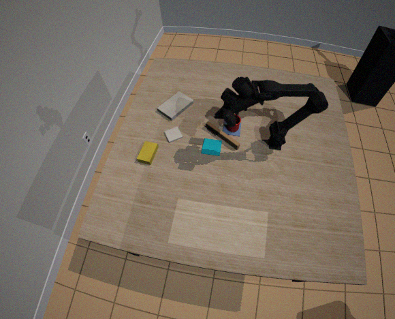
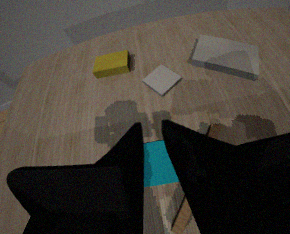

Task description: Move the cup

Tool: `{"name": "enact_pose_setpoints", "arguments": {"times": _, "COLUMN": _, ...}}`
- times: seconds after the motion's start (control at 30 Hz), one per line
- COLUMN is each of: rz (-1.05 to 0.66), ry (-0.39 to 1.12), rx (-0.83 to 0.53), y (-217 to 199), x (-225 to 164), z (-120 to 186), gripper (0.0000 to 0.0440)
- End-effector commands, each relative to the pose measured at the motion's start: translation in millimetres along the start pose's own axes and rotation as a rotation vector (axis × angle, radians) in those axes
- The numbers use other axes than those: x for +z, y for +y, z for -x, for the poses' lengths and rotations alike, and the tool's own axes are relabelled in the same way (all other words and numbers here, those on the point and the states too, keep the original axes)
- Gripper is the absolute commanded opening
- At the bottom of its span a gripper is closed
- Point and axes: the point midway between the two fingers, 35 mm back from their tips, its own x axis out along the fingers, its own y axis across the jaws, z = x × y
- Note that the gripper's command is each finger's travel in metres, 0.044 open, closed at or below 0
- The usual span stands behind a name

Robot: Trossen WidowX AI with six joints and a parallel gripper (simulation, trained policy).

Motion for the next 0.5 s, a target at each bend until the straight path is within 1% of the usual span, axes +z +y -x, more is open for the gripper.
{"name": "enact_pose_setpoints", "arguments": {"times": 0.0, "rz": -0.004, "ry": 0.075, "rx": -0.008, "y": 2, "x": -8, "z": 0, "gripper": 0.008}}
{"name": "enact_pose_setpoints", "arguments": {"times": 0.47, "rz": 0.02, "ry": 0.301, "rx": -0.076, "y": -4, "x": -31, "z": 3, "gripper": 0.0101}}
